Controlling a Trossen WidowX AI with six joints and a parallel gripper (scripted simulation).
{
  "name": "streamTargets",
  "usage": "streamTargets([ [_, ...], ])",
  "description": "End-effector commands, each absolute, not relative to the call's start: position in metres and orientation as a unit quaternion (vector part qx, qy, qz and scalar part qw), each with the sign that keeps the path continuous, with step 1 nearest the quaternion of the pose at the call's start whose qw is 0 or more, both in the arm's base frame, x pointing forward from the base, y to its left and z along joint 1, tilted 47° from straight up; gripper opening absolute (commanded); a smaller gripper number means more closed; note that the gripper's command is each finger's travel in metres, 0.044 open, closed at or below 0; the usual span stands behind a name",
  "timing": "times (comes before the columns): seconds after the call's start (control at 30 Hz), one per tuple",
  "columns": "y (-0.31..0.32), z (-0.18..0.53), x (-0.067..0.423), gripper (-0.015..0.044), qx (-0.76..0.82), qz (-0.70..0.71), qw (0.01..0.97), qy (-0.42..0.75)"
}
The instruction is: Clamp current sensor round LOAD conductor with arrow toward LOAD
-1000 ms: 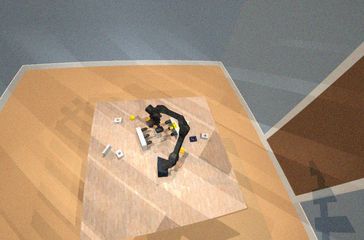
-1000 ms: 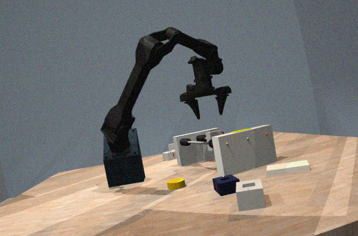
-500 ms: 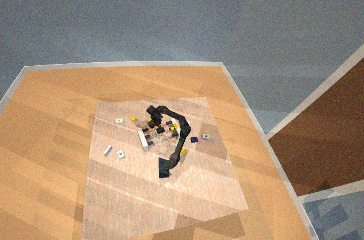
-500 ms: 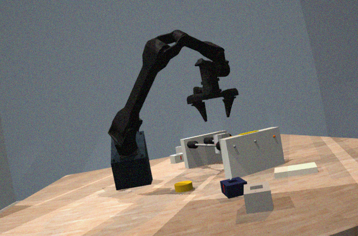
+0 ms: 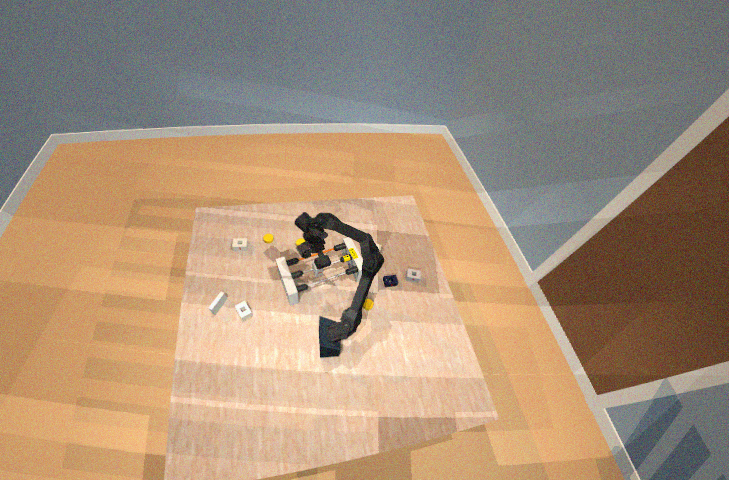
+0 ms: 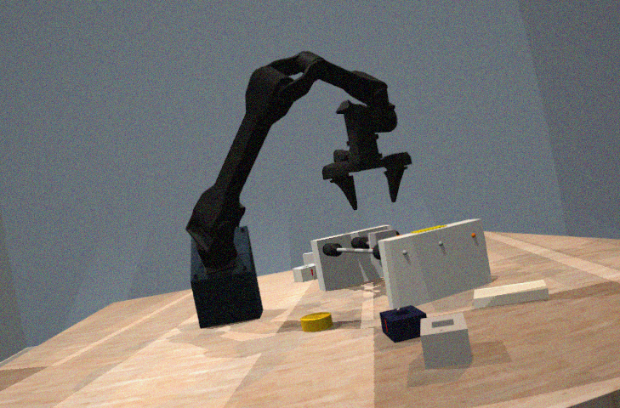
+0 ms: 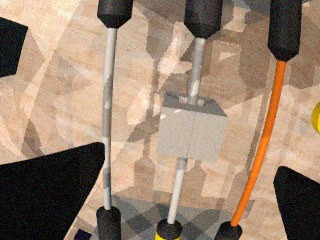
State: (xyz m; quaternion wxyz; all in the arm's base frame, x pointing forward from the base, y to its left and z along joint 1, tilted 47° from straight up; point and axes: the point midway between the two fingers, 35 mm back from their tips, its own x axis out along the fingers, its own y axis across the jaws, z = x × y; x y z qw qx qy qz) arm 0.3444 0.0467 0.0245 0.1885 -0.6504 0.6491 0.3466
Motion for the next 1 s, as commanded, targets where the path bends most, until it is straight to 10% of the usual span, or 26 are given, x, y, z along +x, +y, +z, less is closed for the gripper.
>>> streamTargets([
  [0.0, 0.041, 0.027, 0.343, 0.0440, -0.639, 0.350, 0.210, 0.652],
  [0.57, -0.064, 0.105, 0.299, 0.0440, -0.434, 0.295, 0.699, 0.486],
  [0.97, -0.069, 0.111, 0.297, 0.0440, -0.433, 0.282, 0.711, 0.477],
])
